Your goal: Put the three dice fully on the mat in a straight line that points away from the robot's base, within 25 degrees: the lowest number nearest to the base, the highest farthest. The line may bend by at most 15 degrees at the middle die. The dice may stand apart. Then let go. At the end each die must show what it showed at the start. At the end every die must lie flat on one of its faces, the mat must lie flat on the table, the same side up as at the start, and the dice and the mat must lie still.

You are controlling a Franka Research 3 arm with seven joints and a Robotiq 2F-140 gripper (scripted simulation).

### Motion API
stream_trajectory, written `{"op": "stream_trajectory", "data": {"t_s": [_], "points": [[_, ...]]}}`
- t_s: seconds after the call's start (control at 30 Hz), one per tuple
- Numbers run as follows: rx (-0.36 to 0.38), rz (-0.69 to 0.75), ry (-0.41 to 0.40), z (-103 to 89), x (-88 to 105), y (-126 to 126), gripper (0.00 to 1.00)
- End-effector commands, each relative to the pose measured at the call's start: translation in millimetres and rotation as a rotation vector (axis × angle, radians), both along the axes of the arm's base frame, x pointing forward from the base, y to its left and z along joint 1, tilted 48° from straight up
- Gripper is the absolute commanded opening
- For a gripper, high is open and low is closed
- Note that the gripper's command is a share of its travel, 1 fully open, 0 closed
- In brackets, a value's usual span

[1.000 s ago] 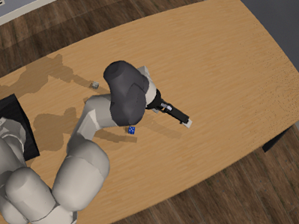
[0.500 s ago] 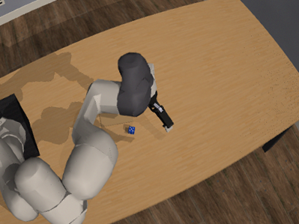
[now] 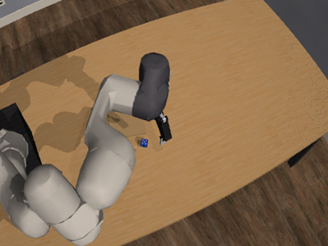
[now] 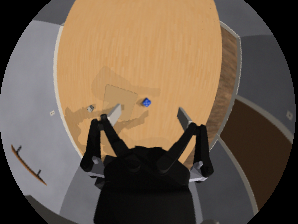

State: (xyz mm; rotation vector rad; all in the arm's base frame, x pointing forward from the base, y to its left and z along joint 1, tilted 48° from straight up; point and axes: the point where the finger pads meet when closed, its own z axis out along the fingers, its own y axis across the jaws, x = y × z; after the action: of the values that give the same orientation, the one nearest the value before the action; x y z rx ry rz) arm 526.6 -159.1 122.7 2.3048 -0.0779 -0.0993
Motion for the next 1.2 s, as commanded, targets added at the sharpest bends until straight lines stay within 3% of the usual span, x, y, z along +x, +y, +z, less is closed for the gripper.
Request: {"op": "stream_trajectory", "data": {"t_s": [0.0,0.97,1.17], "points": [[-0.002,-0.051,-0.029,-1.2,-4.1,1,1.0],[-0.001,-0.05,-0.03,-1.7,-4.2,0,1.0],[0.004,-0.044,-0.03,-17.2,-6.2,-15,1.0]]}}
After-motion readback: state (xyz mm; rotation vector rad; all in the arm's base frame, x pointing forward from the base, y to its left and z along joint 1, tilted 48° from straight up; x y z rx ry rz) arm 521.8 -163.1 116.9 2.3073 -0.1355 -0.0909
